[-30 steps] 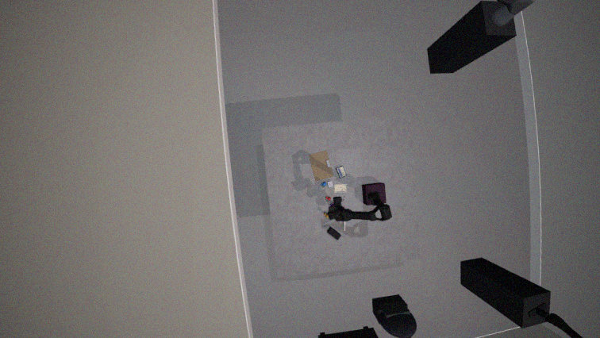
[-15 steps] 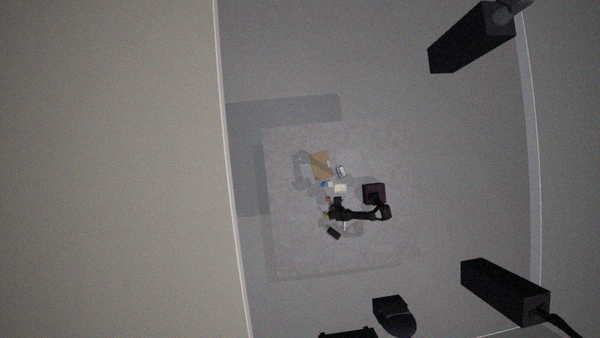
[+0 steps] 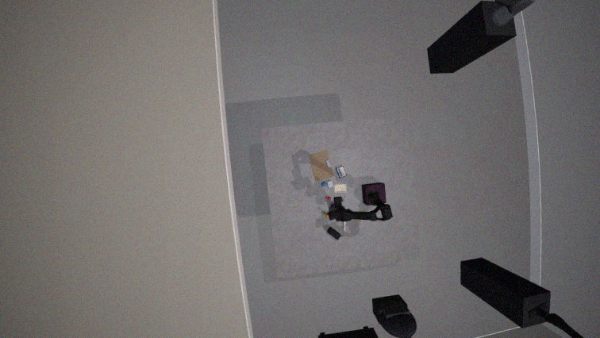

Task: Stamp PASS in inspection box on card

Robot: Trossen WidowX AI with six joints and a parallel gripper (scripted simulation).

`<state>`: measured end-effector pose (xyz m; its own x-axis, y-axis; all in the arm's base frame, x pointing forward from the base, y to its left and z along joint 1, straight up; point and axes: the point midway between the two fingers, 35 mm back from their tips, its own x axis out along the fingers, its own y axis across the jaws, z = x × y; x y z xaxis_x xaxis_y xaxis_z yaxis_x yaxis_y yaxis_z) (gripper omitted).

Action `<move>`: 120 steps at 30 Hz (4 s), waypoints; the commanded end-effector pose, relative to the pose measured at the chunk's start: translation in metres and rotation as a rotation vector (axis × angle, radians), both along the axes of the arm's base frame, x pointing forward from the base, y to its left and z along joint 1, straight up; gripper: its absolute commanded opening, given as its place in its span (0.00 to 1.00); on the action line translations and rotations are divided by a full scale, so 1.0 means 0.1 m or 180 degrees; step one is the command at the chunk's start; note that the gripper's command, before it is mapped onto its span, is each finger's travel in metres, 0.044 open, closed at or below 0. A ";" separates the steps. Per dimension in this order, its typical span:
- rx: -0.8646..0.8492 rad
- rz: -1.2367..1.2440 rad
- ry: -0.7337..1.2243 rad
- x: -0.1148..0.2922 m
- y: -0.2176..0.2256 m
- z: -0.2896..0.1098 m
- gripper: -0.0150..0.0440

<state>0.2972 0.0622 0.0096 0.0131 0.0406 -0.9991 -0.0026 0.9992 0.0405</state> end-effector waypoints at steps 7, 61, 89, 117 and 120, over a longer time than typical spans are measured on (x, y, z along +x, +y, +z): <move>0.0016 0.0001 -0.0001 0.01 0.01 0.13 0.25; -0.0018 0.0031 0.0011 -0.52 -1.32 0.48 0.25; -0.0019 0.0028 0.0006 -0.50 -1.33 0.32 0.25; -0.0019 0.0025 0.0000 -0.50 -1.33 0.14 0.25; -0.0019 0.0025 0.0000 -0.50 -1.33 0.12 0.25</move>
<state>0.2505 -0.0710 0.0257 0.0232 0.0339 -0.9992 -0.0091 0.9994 0.0337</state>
